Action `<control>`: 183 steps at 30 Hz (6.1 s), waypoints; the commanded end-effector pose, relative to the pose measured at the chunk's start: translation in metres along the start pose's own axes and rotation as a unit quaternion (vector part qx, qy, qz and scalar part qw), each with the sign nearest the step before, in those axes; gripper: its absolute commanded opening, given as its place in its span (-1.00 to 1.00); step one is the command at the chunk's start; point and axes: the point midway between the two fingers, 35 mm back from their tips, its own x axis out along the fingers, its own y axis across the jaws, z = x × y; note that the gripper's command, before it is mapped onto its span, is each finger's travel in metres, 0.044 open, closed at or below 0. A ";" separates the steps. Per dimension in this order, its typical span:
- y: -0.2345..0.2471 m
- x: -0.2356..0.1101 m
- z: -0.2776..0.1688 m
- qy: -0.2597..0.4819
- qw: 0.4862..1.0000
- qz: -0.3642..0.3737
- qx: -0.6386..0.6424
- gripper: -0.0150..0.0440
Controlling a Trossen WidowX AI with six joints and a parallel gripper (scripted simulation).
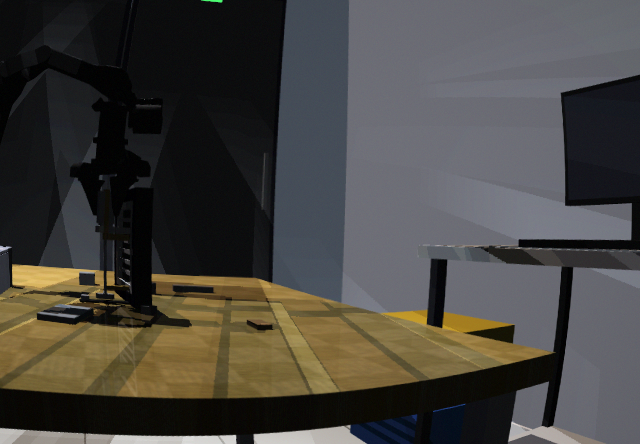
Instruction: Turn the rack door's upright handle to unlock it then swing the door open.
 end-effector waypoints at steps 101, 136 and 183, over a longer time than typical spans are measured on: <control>0.034 0.000 -0.018 -0.002 0.963 0.002 -0.269 -0.45; 0.118 0.000 -0.029 -0.001 1.000 0.006 0.007 -0.45; 0.200 -0.001 0.007 0.000 0.960 0.009 0.281 -0.45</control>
